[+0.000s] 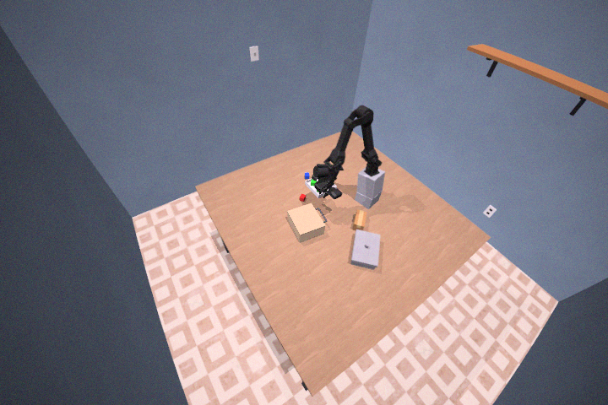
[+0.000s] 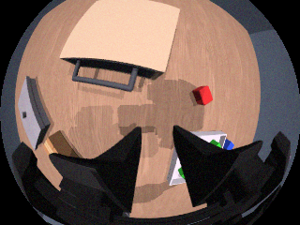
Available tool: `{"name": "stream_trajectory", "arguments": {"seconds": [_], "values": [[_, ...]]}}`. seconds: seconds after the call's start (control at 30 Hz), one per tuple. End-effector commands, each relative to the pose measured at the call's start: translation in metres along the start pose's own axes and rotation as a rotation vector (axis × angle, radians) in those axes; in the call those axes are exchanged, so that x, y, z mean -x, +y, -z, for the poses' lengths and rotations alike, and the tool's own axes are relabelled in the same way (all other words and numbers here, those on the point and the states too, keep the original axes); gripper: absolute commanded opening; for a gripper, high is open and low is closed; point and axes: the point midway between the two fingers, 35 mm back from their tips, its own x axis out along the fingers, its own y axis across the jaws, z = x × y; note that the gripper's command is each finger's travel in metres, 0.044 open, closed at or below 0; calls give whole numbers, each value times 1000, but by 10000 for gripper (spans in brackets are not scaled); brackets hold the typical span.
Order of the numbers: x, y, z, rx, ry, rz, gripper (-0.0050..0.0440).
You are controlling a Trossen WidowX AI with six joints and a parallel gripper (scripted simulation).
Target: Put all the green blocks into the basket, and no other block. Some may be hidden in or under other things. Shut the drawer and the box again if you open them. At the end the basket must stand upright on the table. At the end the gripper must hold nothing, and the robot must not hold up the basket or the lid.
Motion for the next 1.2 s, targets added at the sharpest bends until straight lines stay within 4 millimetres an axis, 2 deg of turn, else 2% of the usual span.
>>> {"name": "stream_trajectory", "arguments": {"seconds": [0.0,0.07,0.23,0.37,0.43,0.5,0.6,0.9,1.17], "values": [[-3,21,-8,242,-11,4,148],[-5,38,-19,375,-26,9,148],[-5,38,-19,706,-63,21,148],[-5,75,-34,970,-92,43,148],[-5,76,-34,1102,-106,55,148],[-5,76,-34,1102,-106,55,148],[-5,76,-34,1271,-125,70,148],[-5,76,-34,1271,-125,70,148],[-20,77,-36,1271,-125,70,148]]}}
